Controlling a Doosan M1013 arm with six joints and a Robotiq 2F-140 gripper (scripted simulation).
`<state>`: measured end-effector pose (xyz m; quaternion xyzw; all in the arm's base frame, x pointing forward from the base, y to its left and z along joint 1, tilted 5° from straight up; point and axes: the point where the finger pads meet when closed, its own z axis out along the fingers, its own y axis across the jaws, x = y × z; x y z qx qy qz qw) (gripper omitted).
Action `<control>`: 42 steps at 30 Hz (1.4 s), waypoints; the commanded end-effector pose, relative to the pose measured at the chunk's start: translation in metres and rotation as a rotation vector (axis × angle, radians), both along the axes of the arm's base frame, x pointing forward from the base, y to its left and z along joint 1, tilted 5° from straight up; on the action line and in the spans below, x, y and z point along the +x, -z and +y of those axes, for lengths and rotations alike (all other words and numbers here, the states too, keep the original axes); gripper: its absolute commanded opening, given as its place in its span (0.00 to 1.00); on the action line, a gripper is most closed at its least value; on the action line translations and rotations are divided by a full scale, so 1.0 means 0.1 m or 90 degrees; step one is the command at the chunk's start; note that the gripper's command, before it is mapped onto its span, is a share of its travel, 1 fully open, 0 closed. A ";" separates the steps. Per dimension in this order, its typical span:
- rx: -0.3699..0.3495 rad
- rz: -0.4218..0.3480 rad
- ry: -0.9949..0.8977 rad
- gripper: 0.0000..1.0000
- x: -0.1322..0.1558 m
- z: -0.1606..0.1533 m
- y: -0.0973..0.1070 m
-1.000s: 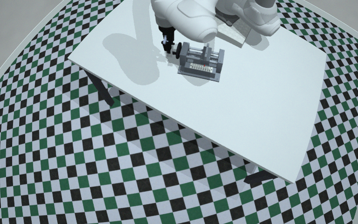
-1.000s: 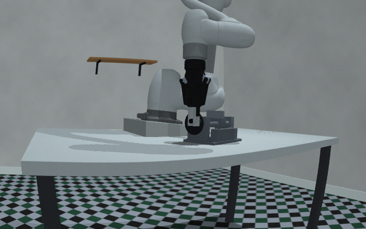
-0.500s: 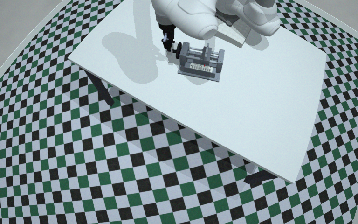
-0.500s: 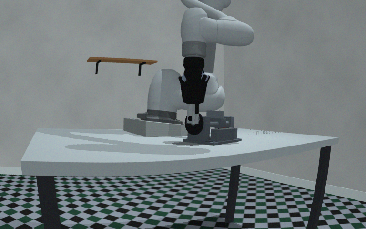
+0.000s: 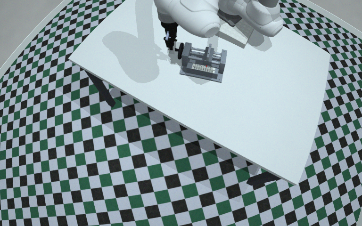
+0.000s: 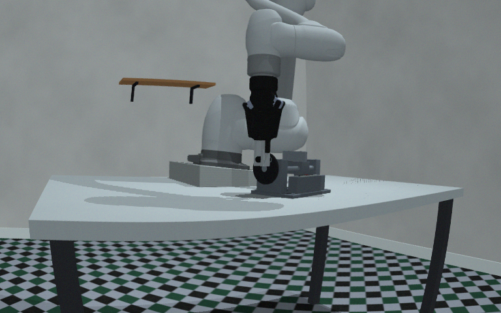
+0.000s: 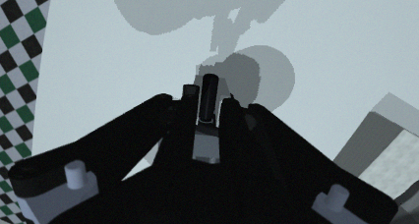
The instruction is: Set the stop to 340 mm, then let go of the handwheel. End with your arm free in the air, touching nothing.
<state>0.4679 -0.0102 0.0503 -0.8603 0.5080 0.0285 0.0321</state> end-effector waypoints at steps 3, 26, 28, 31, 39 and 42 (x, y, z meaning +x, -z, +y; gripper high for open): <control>0.000 0.001 0.000 0.04 -0.03 -0.02 -0.02; 0.000 0.001 0.000 0.04 -0.13 -0.08 -0.04; 0.000 0.001 0.000 0.04 -0.15 -0.08 -0.04; 0.000 0.001 0.000 0.04 -0.16 -0.09 -0.04; 0.000 0.001 0.000 0.04 -0.20 -0.12 -0.03; 0.000 0.001 0.000 0.04 -0.21 -0.12 -0.03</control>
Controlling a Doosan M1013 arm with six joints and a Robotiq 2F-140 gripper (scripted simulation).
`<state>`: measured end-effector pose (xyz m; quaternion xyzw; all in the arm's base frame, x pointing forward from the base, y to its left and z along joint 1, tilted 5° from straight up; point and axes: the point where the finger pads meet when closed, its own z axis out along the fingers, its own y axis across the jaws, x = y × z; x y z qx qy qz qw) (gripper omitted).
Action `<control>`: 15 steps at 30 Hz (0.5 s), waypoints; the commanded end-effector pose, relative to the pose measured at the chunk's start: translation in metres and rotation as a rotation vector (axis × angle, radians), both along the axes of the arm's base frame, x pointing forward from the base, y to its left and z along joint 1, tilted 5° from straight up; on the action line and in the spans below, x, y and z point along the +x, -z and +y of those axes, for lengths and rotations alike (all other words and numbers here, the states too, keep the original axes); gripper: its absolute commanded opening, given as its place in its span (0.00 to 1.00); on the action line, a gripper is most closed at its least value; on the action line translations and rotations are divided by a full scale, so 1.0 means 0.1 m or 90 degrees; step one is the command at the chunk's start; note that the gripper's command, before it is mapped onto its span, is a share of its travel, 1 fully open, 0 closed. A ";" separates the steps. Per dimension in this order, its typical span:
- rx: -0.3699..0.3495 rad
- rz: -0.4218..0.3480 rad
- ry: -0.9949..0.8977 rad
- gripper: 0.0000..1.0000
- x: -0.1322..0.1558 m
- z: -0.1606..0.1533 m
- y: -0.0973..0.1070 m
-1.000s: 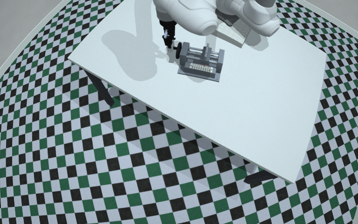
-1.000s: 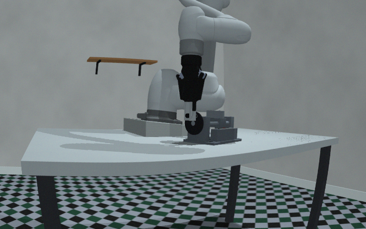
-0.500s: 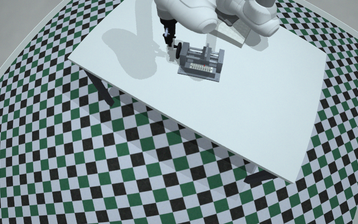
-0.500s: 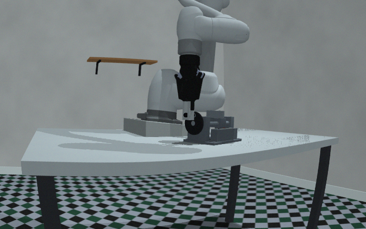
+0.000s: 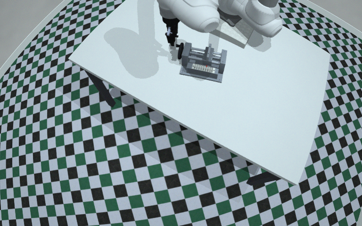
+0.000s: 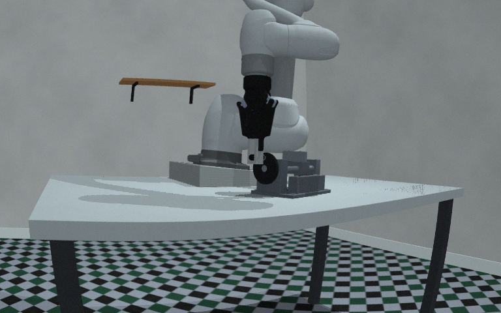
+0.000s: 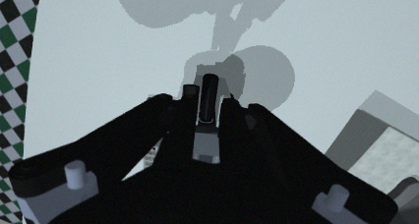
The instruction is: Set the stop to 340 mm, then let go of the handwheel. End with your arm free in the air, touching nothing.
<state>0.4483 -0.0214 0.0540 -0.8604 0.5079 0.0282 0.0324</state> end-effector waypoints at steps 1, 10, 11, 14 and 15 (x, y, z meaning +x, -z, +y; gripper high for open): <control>0.000 0.001 0.000 0.04 -0.02 -0.01 0.01; 0.000 0.001 0.000 0.04 -0.06 -0.03 0.02; 0.000 0.001 0.000 0.04 -0.06 -0.03 0.03; 0.000 0.001 0.000 0.04 -0.07 -0.04 0.03; 0.000 0.001 0.000 0.04 -0.08 -0.04 0.04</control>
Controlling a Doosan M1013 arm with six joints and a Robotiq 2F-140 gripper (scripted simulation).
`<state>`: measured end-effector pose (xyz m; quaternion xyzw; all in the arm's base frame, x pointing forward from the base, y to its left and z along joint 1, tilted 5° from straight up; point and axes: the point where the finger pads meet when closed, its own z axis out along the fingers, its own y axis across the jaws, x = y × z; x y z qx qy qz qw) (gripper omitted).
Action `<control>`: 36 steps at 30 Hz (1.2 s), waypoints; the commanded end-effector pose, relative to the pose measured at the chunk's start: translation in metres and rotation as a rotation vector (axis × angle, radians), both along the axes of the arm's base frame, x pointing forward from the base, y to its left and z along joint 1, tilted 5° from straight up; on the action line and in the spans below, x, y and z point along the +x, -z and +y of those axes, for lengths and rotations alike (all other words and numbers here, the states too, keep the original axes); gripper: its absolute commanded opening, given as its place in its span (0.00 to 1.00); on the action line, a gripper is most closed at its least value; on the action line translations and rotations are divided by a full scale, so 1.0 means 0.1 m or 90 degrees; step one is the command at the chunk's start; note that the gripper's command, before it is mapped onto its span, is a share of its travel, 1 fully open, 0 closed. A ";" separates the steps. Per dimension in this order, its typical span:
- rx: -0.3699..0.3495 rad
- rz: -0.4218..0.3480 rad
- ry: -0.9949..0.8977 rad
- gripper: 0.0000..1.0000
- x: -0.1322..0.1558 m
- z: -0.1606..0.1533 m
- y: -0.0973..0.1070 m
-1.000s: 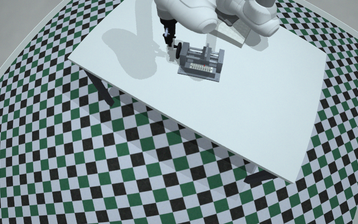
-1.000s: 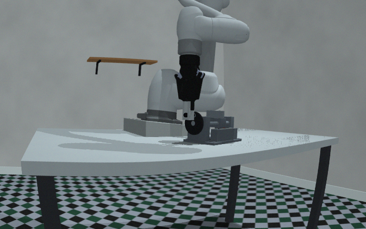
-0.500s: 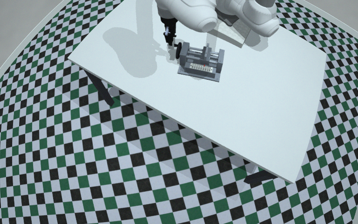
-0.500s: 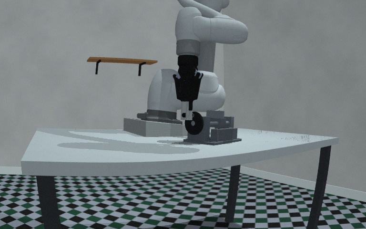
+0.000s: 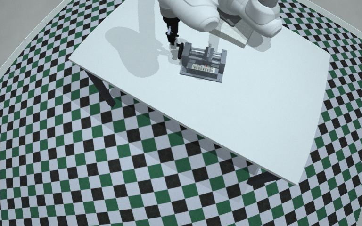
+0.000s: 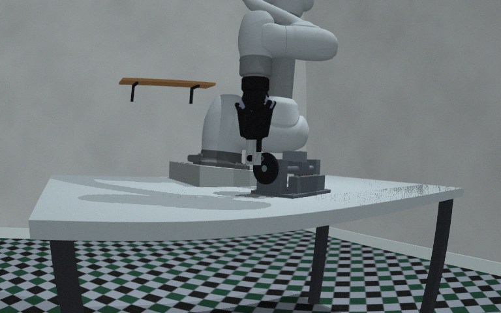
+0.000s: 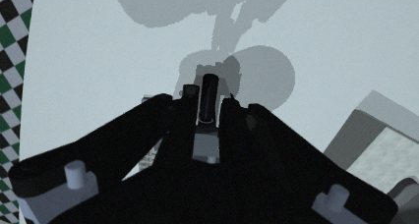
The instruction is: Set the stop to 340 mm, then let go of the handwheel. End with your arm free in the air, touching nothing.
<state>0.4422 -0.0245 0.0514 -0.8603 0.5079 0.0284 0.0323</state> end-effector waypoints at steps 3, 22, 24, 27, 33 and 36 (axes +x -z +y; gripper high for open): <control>0.000 0.001 0.000 0.04 -0.02 -0.01 0.01; 0.000 0.001 0.000 0.04 -0.07 -0.03 0.06; 0.000 0.001 0.000 0.04 -0.07 -0.03 0.06; 0.000 0.001 0.000 0.04 -0.08 -0.04 0.07; 0.000 0.001 0.000 0.04 -0.09 -0.04 0.08; 0.000 0.001 0.000 0.04 -0.09 -0.04 0.09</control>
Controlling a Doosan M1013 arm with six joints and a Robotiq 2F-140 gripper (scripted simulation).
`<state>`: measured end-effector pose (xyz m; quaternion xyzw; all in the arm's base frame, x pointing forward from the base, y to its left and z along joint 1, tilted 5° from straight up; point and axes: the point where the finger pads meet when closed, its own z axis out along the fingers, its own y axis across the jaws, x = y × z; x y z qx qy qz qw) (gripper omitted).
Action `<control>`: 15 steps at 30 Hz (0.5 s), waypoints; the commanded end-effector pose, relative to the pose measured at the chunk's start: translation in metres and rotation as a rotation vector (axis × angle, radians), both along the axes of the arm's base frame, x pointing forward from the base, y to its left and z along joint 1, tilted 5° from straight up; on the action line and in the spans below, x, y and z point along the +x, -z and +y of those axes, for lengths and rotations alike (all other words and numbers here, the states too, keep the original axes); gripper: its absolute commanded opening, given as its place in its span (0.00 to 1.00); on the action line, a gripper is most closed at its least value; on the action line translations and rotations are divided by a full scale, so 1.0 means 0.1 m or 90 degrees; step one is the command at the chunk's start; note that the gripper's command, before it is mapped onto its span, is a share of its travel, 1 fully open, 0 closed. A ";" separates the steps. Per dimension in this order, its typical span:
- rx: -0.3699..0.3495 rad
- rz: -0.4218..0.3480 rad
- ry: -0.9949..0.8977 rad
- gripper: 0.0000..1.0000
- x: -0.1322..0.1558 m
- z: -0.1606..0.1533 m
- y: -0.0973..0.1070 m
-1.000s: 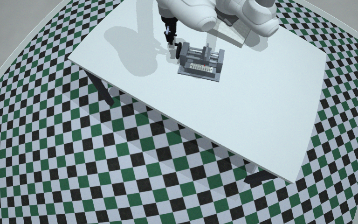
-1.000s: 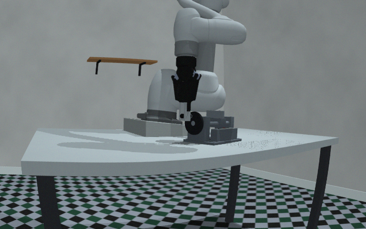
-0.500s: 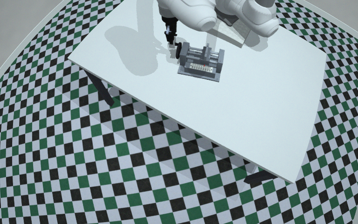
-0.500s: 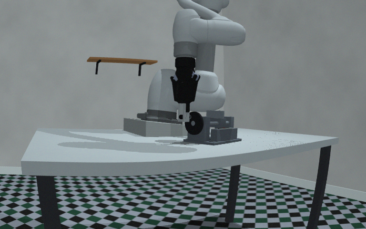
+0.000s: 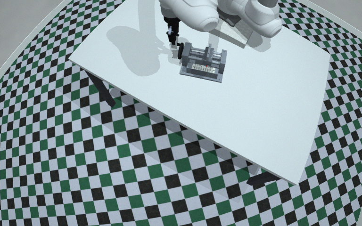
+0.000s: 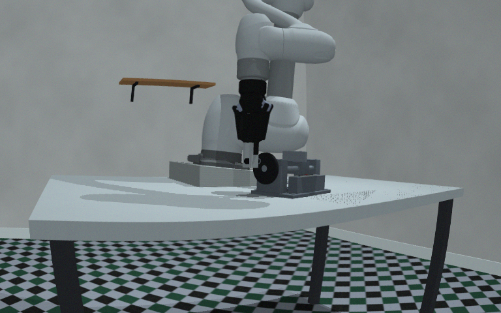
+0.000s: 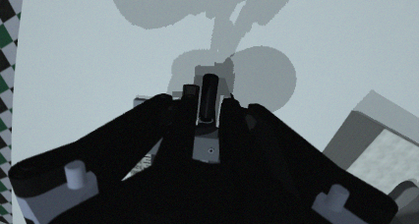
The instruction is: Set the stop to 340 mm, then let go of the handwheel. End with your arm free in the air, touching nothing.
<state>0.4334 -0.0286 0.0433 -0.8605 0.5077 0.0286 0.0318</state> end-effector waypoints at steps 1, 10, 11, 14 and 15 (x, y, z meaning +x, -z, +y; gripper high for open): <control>0.000 0.000 0.000 0.04 -0.01 0.00 0.01; 0.000 0.000 0.000 0.04 -0.01 -0.01 0.02; 0.000 0.000 0.000 0.04 -0.02 -0.01 0.03; 0.000 0.000 0.000 0.04 -0.02 -0.01 0.03; 0.000 0.000 0.000 0.04 -0.02 -0.01 0.03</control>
